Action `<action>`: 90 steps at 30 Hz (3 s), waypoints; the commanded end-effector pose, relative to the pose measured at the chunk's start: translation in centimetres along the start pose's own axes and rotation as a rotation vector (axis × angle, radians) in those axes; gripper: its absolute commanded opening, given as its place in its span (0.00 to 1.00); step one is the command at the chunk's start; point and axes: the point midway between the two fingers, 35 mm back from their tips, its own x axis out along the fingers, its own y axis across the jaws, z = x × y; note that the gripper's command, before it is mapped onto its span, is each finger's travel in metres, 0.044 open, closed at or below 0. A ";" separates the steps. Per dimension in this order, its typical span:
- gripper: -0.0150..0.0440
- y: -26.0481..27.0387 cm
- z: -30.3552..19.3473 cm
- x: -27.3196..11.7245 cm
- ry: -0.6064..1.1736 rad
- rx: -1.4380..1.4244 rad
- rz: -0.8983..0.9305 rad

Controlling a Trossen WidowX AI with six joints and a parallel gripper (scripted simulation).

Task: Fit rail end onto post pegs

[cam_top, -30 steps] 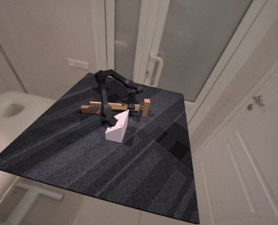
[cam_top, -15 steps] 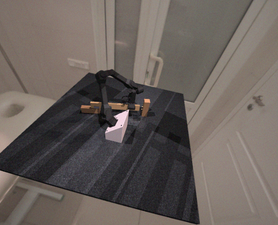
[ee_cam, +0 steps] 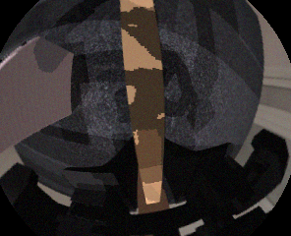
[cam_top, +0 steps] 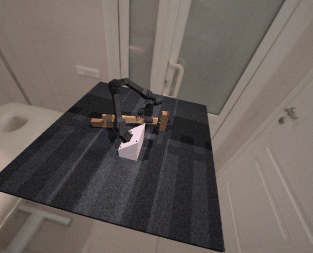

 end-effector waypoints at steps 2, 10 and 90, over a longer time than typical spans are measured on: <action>0.25 -0.1 -0.3 -0.2 0.005 -0.003 -0.006; 0.25 -0.1 -0.5 -0.1 0.005 -0.003 -0.006; 0.25 -0.2 -2.9 -0.3 0.007 -0.004 -0.006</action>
